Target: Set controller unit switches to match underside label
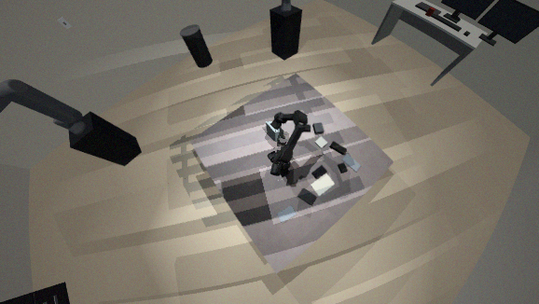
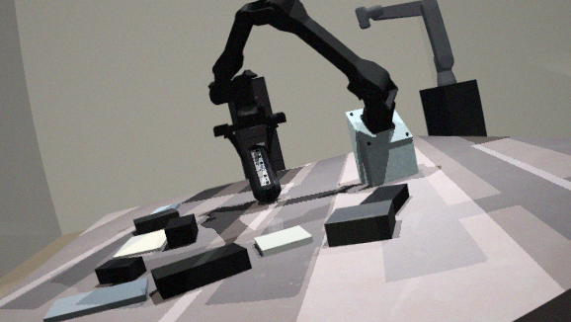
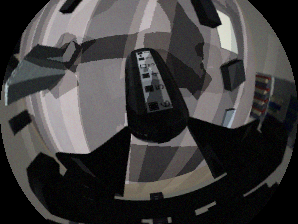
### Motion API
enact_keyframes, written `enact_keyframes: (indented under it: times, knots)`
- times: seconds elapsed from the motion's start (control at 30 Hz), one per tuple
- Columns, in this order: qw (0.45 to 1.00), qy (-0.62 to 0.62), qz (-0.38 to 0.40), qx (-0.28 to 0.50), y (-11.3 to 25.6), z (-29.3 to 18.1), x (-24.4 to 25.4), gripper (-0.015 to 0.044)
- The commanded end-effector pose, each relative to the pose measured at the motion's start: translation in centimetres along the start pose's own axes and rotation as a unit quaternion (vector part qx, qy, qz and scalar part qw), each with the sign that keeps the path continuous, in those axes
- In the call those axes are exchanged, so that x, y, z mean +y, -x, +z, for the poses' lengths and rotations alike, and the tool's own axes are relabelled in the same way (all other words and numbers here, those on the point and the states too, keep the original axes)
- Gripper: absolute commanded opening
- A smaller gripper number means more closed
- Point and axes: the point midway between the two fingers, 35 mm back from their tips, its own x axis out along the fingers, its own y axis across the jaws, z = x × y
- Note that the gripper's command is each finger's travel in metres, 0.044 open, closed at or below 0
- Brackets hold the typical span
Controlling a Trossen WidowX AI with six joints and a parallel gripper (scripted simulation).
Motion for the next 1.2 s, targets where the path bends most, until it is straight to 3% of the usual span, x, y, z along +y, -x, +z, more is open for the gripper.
enact_keyframes:
  times: [0.0, 1.17]
  knots:
    - [1.0, 0.002, 0.01, -0.007, -1.0, 0.1, 0.2, 0.0338]
    - [1.0, 0.002, 0.01, -0.007, -3.0, -1.8, 0.2, 0.0338]
